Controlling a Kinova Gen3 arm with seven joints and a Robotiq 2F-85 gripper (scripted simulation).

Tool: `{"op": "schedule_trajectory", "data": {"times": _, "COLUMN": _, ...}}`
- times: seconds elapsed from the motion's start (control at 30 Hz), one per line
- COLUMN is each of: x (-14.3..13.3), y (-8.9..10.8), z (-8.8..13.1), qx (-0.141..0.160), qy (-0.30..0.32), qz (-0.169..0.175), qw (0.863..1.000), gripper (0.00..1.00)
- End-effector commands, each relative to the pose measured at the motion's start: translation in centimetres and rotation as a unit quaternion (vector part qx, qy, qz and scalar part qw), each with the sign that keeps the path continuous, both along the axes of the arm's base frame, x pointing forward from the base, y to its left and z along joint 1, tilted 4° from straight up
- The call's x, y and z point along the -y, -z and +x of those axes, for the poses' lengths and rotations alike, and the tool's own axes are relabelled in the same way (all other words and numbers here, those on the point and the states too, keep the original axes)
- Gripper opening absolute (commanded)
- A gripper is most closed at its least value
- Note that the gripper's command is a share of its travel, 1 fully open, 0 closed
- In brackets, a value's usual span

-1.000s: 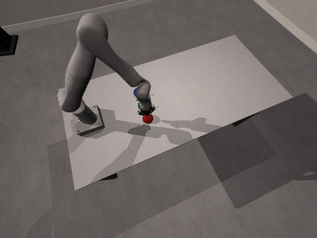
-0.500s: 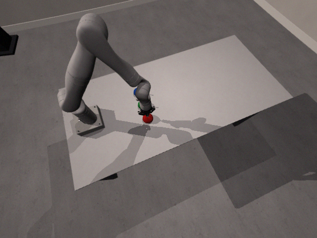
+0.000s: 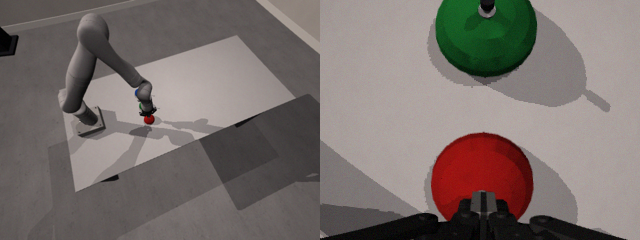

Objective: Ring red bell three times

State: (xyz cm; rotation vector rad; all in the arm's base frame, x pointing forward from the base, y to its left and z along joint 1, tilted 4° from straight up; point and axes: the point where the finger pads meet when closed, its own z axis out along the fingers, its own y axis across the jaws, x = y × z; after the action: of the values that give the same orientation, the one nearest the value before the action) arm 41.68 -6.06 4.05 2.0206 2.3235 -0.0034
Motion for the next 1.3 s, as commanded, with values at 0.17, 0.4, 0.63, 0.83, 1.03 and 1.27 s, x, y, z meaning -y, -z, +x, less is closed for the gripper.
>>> {"op": "schedule_trajectory", "data": {"times": 0.17, "x": 0.1, "y": 0.2, "z": 0.0, "qx": 0.001, "qy": -0.001, "qz": -0.001, "qw": 1.0, "gripper": 0.0}}
{"op": "schedule_trajectory", "data": {"times": 0.4, "x": 0.0, "y": 0.2, "z": 0.0, "qx": 0.0, "qy": -0.001, "qz": 0.0, "qw": 1.0, "gripper": 0.0}}
{"op": "schedule_trajectory", "data": {"times": 0.63, "x": -0.1, "y": -0.7, "z": 0.0, "qx": 0.001, "qy": -0.001, "qz": 0.002, "qw": 1.0, "gripper": 0.0}}
{"op": "schedule_trajectory", "data": {"times": 0.83, "x": -0.2, "y": -2.1, "z": 0.1, "qx": 0.002, "qy": 0.0, "qz": 0.002, "qw": 1.0, "gripper": 0.0}}
{"op": "schedule_trajectory", "data": {"times": 1.03, "x": -0.2, "y": -3.2, "z": 0.0, "qx": 0.001, "qy": 0.0, "qz": 0.001, "qw": 1.0, "gripper": 0.0}}
{"op": "schedule_trajectory", "data": {"times": 1.27, "x": -0.1, "y": -5.1, "z": -0.1, "qx": 0.001, "qy": 0.003, "qz": 0.0, "qw": 1.0, "gripper": 0.0}}
